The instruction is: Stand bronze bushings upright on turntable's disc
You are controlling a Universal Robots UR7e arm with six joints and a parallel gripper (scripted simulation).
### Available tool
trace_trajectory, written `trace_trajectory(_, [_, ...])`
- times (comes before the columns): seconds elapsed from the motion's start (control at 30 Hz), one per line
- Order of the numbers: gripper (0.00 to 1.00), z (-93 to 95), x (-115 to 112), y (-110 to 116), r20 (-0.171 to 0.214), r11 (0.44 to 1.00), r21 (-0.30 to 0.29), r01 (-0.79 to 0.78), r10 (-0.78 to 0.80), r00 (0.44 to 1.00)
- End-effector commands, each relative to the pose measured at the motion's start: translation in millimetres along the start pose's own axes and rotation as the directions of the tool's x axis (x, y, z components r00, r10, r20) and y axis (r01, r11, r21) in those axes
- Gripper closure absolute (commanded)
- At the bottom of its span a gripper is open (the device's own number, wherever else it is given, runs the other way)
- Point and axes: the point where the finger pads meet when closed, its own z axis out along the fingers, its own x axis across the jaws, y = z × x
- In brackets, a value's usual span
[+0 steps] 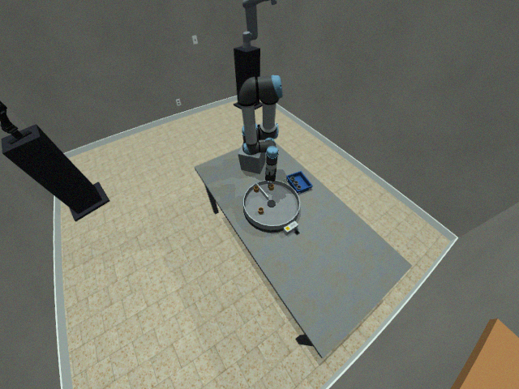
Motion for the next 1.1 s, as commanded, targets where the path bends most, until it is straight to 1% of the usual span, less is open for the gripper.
trace_trajectory(0.0, [1.00, -0.2, -0.1, -0.3, 0.000, 1.000, 0.001, 0.000, 0.000, 1.000])
trace_trajectory(0.63, [1.00, 0.9, -0.1, -0.3, 0.000, 1.000, 0.001, 0.000, 0.000, 1.000])
trace_trajectory(0.83, [1.00, 6.5, -0.1, -0.3, 0.000, 1.000, 0.001, 0.000, 0.000, 1.000])
trace_trajectory(1.07, [1.00, 18.2, -0.1, -0.3, 0.000, 1.000, 0.001, 0.000, 0.000, 1.000])
